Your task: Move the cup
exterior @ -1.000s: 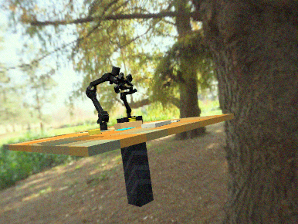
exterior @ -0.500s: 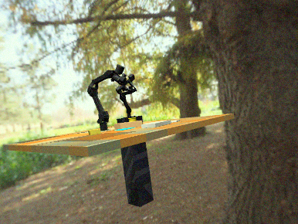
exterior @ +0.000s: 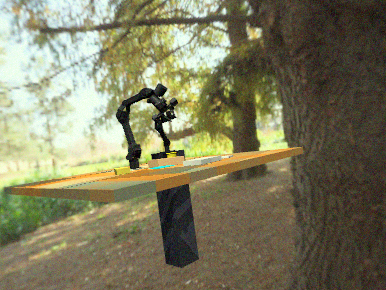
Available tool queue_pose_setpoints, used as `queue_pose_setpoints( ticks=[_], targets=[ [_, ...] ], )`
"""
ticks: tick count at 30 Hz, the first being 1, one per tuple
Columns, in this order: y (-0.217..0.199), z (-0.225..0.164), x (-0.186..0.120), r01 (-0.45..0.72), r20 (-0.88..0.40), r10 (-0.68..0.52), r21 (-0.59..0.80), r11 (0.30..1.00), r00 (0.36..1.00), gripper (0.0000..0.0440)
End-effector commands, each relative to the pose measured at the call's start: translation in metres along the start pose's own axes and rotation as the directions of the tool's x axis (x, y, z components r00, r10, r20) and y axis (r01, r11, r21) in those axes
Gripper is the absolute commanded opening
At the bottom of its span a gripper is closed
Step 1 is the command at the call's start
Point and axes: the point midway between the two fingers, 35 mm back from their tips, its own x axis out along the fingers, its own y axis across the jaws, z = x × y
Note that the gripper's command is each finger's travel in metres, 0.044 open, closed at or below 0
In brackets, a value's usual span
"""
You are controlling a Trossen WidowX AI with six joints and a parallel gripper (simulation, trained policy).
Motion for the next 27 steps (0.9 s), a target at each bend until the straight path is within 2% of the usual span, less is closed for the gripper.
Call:
queue_pose_setpoints(
  ticks=[1, 14, 27],
  targets=[
    [-0.001, -0.006, 0.003, 0.045, -0.036, -0.043, 0.049, 0.998, 0.998, 0.0155],
    [-0.018, -0.020, 0.017, 0.225, -0.118, -0.209, 0.134, 0.965, 0.971, 0.0144],
    [-0.047, -0.032, 0.034, 0.419, -0.184, -0.390, 0.163, 0.893, 0.902, 0.0148]
  ],
)
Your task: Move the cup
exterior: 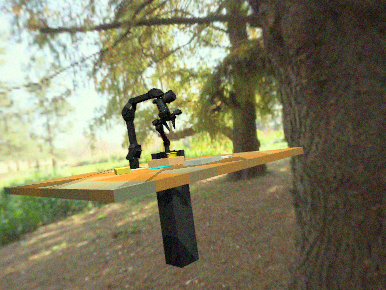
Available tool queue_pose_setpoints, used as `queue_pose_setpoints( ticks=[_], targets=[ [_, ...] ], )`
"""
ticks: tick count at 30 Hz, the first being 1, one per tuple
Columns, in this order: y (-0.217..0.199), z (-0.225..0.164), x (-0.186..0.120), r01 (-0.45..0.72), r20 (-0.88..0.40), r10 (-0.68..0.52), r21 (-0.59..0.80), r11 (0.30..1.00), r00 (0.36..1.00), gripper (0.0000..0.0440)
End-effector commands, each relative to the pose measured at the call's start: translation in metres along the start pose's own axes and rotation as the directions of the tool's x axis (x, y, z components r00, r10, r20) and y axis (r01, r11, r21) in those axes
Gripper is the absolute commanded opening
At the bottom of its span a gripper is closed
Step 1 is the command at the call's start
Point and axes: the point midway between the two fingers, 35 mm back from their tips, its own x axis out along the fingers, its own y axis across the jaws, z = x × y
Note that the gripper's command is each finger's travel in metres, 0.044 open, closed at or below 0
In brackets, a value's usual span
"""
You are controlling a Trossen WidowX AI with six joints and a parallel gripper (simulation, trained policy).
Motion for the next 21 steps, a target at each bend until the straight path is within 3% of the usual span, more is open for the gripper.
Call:
queue_pose_setpoints(
  ticks=[1, 21],
  targets=[
    [-0.008, 0.000, 0.009, 0.069, -0.006, -0.069, 0.022, 0.997, 0.998, 0.0148],
    [-0.042, -0.004, 0.047, 0.317, -0.022, -0.316, 0.106, 0.943, 0.948, 0.0163]
  ],
)
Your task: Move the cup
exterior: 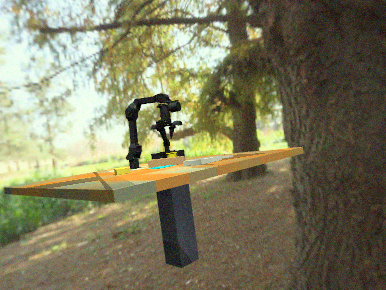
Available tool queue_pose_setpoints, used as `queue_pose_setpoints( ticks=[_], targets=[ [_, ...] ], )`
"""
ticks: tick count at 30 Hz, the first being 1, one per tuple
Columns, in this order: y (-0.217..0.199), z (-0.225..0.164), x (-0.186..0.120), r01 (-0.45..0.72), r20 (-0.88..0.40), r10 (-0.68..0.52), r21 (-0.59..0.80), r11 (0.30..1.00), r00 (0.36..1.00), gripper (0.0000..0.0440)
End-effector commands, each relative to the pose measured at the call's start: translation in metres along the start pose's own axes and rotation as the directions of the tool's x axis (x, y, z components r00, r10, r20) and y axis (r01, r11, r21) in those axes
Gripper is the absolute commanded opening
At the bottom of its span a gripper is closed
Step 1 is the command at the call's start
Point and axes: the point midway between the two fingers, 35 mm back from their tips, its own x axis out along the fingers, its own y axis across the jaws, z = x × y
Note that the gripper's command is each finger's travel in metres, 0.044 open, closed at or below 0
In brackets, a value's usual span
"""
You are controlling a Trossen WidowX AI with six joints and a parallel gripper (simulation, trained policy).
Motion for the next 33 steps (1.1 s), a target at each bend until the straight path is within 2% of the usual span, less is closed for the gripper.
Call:
queue_pose_setpoints(
  ticks=[1, 33],
  targets=[
    [-0.005, 0.000, 0.010, 0.046, 0.007, -0.046, 0.023, 0.999, 0.999, 0.0164],
    [-0.022, -0.013, 0.090, 0.205, 0.035, -0.207, 0.058, 0.977, 0.978, 0.0179]
  ],
)
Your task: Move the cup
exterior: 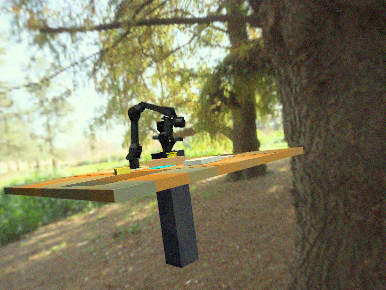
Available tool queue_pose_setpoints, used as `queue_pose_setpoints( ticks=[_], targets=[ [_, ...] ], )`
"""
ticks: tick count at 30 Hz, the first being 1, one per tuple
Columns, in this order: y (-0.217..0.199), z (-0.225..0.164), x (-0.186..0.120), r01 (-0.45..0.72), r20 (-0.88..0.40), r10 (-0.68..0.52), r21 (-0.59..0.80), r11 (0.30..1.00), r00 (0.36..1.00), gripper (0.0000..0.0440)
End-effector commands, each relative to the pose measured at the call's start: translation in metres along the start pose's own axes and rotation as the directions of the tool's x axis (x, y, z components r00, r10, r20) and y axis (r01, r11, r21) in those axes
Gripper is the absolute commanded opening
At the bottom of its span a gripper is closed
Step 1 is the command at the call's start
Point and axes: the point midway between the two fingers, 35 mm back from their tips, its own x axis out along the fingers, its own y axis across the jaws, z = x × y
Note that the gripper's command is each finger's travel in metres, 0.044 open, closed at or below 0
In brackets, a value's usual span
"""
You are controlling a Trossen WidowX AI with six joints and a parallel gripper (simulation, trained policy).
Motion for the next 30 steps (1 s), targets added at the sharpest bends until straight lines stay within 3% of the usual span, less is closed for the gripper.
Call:
queue_pose_setpoints(
  ticks=[1, 13, 18, 22, 30],
  targets=[
    [0.000, -0.001, 0.013, 0.015, 0.010, -0.015, -0.006, 1.000, 1.000, 0.0179],
    [0.002, -0.006, 0.053, 0.035, 0.016, -0.034, -0.074, 0.997, 0.999, 0.0175],
    [0.004, -0.004, 0.060, 0.019, 0.023, -0.017, -0.111, 0.994, 1.000, 0.0072],
    [0.006, -0.002, 0.058, 0.001, 0.030, 0.003, -0.129, 0.992, 1.000, 0.0017],
    [0.009, 0.003, 0.044, -0.043, 0.027, 0.047, -0.120, 0.992, 0.999, 0.0020]
  ],
)
